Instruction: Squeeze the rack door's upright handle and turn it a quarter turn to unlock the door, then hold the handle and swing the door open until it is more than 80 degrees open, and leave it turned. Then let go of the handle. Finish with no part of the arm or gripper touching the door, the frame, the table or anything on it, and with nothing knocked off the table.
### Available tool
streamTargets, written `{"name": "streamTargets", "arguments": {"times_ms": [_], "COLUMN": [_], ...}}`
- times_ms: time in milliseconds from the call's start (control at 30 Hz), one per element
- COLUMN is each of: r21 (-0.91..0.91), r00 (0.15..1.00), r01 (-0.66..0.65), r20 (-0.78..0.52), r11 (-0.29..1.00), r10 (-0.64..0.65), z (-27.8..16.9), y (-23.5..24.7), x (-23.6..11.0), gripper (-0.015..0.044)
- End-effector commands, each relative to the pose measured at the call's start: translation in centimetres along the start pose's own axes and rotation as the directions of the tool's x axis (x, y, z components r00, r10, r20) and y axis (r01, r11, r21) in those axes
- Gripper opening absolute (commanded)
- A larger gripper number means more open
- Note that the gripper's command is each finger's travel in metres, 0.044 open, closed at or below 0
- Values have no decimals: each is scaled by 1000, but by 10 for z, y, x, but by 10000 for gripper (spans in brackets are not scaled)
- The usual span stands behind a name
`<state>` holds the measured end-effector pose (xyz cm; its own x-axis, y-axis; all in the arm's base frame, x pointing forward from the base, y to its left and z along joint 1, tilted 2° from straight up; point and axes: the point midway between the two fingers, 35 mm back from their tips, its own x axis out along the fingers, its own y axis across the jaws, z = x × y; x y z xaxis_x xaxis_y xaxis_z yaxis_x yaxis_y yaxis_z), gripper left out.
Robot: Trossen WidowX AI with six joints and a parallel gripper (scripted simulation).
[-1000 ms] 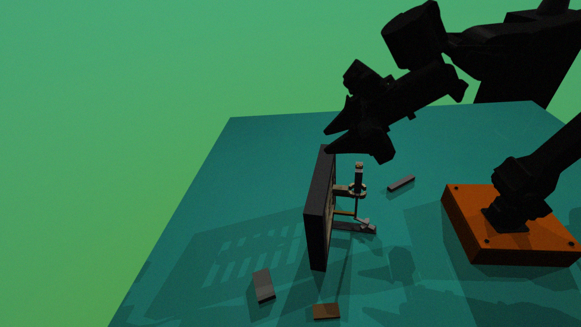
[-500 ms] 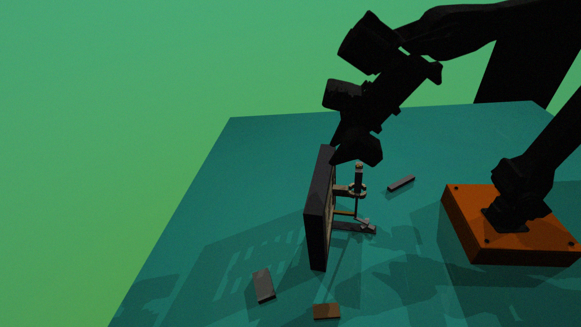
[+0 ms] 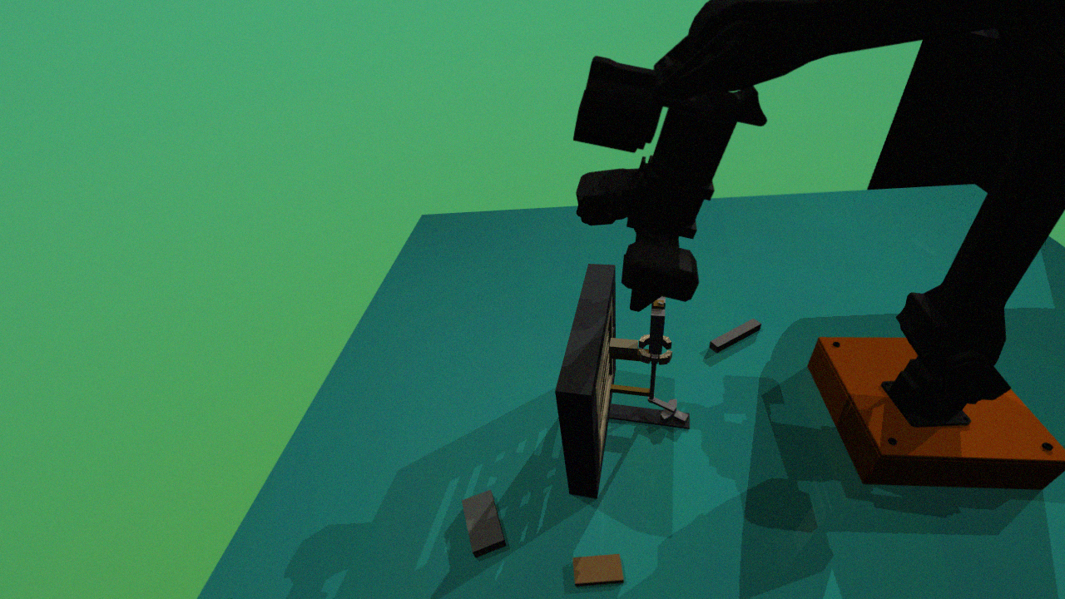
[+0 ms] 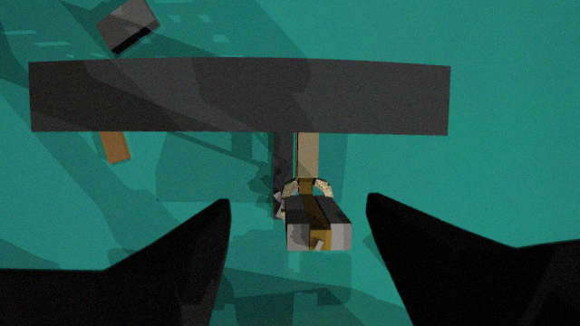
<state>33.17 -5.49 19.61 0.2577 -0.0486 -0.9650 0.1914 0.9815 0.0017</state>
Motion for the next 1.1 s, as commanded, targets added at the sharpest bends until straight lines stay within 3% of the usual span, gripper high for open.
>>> {"name": "streamTargets", "arguments": {"times_ms": [0,200,1067], "r21": [19,32,32], "r00": [993,968,967], "r01": [14,26,26], "r20": [-116,-249,-252], "r11": [1000,999,999], "r10": [-12,-17,-17], "z": [-8,-18,-24], "y": [-6,-12,-13], "x": [0,-1,30], "gripper": [288,288,288]}}
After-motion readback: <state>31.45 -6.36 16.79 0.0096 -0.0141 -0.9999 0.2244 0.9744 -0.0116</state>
